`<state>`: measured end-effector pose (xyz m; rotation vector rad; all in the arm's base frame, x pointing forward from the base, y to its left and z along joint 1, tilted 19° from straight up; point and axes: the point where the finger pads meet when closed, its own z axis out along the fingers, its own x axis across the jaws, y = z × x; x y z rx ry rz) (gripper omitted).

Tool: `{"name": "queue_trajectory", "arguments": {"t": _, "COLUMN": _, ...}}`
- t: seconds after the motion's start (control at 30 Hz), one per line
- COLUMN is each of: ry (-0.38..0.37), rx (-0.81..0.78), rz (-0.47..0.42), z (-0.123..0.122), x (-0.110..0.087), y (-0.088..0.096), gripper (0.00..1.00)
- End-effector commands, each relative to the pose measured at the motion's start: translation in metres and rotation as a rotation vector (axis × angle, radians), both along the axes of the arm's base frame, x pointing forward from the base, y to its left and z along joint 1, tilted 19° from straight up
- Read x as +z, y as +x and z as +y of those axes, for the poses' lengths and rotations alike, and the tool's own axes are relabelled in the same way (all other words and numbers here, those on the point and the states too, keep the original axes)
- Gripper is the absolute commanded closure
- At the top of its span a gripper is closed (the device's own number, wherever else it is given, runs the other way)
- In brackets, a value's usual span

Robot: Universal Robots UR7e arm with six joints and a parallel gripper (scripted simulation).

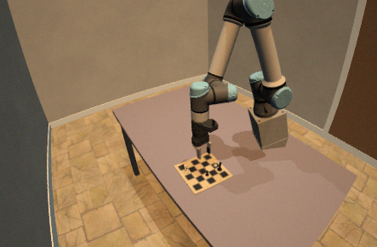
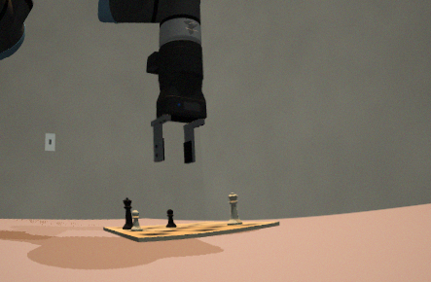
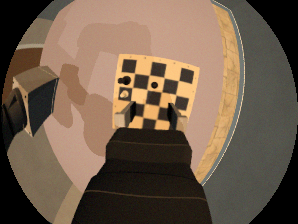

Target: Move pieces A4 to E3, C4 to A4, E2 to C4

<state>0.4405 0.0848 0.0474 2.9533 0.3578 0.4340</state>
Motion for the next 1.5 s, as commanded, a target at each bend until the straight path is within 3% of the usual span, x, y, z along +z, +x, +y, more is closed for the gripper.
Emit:
{"name": "queue_trajectory", "arguments": {"t": 0.0, "ry": -0.027, "rx": 0.081, "rz": -0.007, "z": 0.018, "x": -0.015, "y": -0.056, "gripper": 0.0}}
{"name": "queue_trajectory", "arguments": {"t": 0.13, "ry": -0.036, "rx": 0.108, "rz": -0.004, "z": 0.023, "x": -0.022, "y": -0.076, "gripper": 0.0}}
{"name": "queue_trajectory", "arguments": {"t": 0.3, "ry": -0.037, "rx": 0.111, "rz": -0.004, "z": 0.023, "x": -0.022, "y": -0.078, "gripper": 0.0}}
{"name": "queue_trajectory", "arguments": {"t": 0.33, "ry": -0.036, "rx": 0.111, "rz": -0.004, "z": 0.023, "x": -0.022, "y": -0.078, "gripper": 0.21}}
{"name": "queue_trajectory", "arguments": {"t": 1.47, "ry": -0.036, "rx": 0.109, "rz": -0.004, "z": 0.023, "x": -0.022, "y": -0.077, "gripper": 0.21}}
